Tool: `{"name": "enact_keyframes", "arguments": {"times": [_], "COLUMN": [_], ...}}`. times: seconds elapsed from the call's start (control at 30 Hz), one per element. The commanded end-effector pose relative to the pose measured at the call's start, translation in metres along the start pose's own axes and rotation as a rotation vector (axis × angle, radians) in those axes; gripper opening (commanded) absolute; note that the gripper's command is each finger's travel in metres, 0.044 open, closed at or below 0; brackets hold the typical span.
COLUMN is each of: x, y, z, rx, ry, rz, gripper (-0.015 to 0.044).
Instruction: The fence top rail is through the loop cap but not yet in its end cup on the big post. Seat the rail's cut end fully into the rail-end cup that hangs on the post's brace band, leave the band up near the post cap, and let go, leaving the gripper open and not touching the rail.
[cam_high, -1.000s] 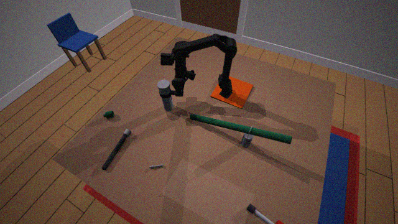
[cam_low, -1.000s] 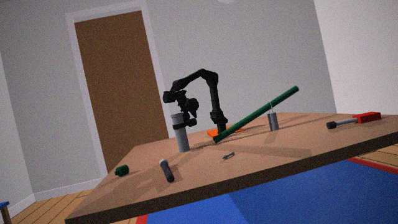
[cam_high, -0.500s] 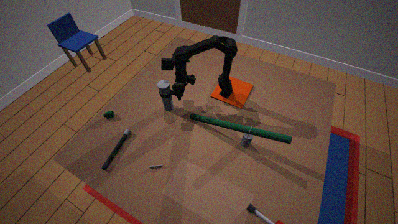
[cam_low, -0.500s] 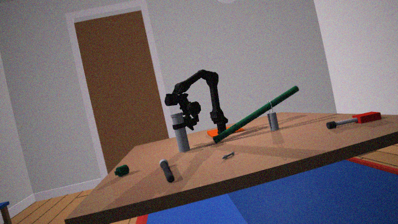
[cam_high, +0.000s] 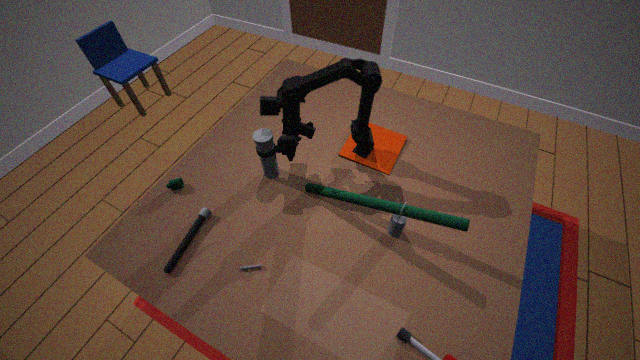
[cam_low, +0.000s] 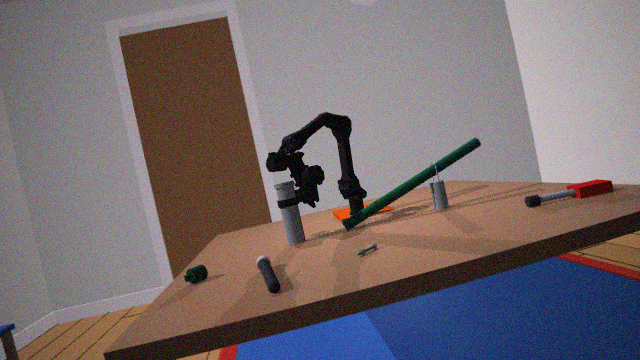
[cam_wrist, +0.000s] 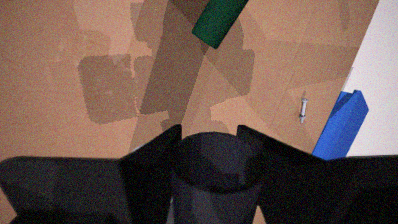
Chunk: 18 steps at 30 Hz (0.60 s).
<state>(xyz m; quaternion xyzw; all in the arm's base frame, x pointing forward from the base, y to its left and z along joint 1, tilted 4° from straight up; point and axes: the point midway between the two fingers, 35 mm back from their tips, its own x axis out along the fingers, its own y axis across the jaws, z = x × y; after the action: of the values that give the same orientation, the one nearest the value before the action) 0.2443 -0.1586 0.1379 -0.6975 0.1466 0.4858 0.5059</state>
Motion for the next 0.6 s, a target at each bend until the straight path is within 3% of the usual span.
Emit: {"name": "enact_keyframes", "arguments": {"times": [0.0, 0.07, 0.17, 0.57], "x": [0.0002, 0.0002, 0.0009, 0.0056], "y": [0.0004, 0.0004, -0.0009, -0.0091], "z": [-0.0002, -0.0002, -0.0003, -0.001], "rx": [0.001, 0.001, 0.015, 0.104], "ry": [0.002, 0.002, 0.01, 0.061], "rz": [0.003, 0.003, 0.004, 0.002], "gripper": [0.0092, 0.0079, 0.0, 0.0]}}
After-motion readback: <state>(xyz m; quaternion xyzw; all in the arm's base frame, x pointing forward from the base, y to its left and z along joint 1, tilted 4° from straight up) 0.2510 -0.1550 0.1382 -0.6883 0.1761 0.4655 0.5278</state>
